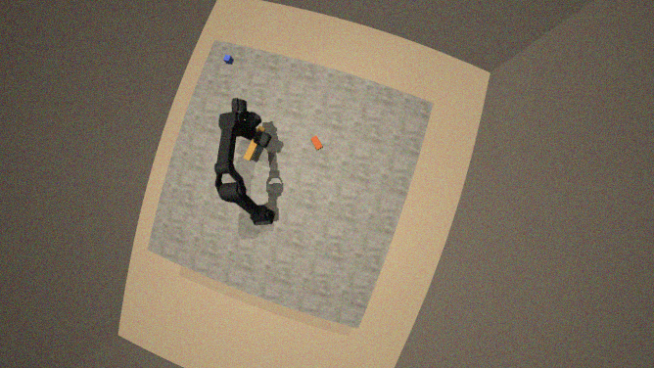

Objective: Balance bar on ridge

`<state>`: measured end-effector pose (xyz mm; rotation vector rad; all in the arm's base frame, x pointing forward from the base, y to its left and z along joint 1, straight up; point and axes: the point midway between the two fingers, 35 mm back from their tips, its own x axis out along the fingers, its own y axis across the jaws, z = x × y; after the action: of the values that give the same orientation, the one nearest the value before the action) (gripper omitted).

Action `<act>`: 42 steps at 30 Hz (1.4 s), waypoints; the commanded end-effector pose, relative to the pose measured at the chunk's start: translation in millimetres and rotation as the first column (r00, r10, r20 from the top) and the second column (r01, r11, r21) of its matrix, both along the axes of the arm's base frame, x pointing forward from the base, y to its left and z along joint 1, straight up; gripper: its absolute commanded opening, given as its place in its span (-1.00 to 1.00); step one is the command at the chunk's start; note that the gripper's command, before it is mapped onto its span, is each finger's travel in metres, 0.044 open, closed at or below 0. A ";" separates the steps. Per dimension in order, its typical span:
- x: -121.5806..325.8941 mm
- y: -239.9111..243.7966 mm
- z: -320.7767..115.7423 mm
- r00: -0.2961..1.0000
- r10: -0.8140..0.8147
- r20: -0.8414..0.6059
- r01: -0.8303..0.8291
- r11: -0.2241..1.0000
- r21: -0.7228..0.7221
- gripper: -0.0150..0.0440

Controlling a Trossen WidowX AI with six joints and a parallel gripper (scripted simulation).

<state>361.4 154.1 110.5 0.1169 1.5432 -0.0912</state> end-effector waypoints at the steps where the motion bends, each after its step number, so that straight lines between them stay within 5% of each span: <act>1: 0.0 0.0 0.1 1.000 0.000 0.000 0.000 1.000 0.000 0.08; 30: 0.0 0.0 0.1 1.000 0.000 0.000 0.000 1.000 0.000 0.14; 39: 0.0 0.0 0.1 1.000 0.000 0.000 0.000 1.000 0.000 0.94; 42: 0.0 0.0 0.1 1.000 0.000 0.000 0.000 1.000 0.000 1.00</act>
<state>361.4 154.2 110.5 0.1173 1.5433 -0.0910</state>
